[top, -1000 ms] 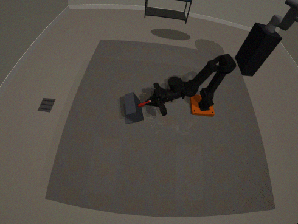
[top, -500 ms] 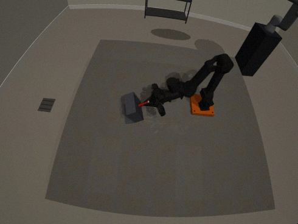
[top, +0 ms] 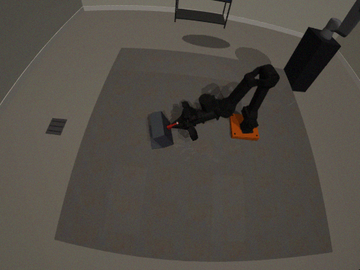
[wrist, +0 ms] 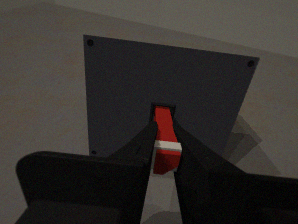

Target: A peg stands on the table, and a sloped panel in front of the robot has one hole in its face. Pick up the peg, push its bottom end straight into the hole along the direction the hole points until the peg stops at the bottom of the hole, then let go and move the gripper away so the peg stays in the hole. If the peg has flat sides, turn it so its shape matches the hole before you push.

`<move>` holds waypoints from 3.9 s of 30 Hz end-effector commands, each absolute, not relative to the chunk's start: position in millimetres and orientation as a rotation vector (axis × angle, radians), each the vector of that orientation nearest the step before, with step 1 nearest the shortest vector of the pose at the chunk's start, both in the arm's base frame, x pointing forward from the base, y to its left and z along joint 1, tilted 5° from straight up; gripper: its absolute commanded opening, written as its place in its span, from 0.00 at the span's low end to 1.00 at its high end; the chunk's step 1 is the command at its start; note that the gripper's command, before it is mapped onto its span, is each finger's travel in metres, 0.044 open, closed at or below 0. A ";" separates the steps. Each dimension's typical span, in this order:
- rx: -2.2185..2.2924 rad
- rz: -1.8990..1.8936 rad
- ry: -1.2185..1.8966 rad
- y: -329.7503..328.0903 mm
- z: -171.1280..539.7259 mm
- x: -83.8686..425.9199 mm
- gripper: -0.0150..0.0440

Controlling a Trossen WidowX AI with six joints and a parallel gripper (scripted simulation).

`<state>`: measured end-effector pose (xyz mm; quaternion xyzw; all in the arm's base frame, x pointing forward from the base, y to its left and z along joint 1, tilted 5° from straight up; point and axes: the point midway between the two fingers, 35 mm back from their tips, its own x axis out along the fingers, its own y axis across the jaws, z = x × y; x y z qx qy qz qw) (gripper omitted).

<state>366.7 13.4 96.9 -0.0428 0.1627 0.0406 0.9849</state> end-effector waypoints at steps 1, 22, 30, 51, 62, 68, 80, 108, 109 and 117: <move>-0.085 0.078 0.332 12.9 94.5 369.4 0.25; -0.086 0.082 0.325 13.4 96.7 369.9 0.52; -0.086 0.082 0.325 13.4 97.0 369.6 0.88; -0.085 0.081 0.328 12.3 105.7 357.8 1.00; -0.085 0.080 0.330 11.7 110.2 351.3 1.00; -0.085 0.080 0.330 11.3 112.5 347.7 1.00; -0.084 0.080 0.332 10.6 116.9 340.6 1.00; -0.083 0.079 0.336 9.0 125.9 324.1 1.00; -0.083 0.079 0.336 8.9 126.1 323.5 1.00; -0.083 0.078 0.337 8.5 128.4 318.8 1.00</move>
